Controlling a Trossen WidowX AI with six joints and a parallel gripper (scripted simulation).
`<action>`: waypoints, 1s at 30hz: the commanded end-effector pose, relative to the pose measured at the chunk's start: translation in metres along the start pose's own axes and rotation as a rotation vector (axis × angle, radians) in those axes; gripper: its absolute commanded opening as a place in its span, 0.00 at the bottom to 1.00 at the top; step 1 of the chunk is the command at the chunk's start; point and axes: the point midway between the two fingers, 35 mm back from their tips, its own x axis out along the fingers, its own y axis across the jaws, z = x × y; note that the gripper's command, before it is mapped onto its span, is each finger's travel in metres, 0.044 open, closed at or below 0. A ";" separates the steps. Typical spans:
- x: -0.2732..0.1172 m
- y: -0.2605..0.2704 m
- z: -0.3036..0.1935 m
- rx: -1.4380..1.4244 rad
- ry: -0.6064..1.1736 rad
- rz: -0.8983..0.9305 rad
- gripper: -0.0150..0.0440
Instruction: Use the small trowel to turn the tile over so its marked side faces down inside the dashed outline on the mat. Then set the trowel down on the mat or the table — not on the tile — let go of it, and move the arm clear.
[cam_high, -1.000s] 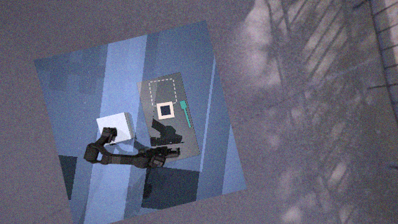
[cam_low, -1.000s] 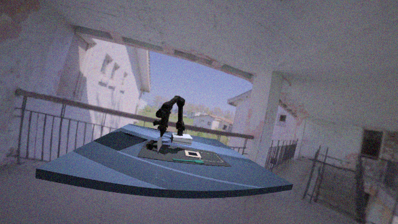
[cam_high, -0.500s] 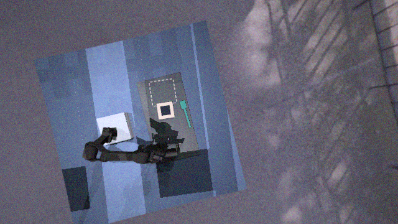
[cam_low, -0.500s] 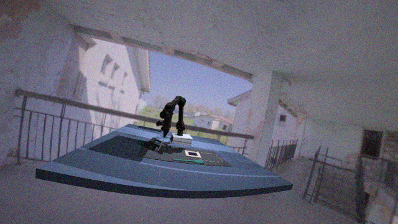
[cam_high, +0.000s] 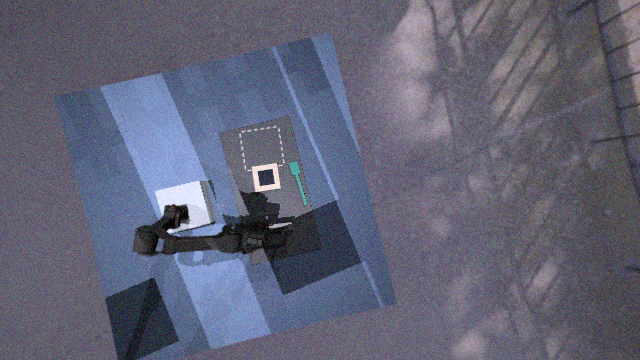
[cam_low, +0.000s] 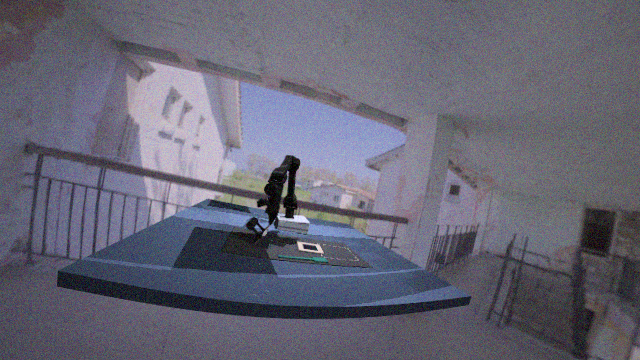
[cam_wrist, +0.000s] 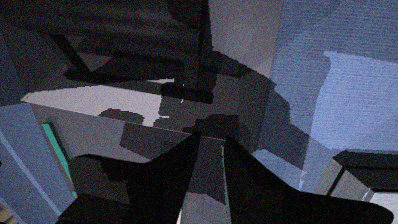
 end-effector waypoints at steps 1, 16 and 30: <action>0.005 0.001 -0.007 0.007 -0.003 0.004 0.42; -0.027 -0.001 0.002 0.007 -0.004 0.004 0.42; -0.024 0.000 0.000 0.006 0.002 0.005 0.39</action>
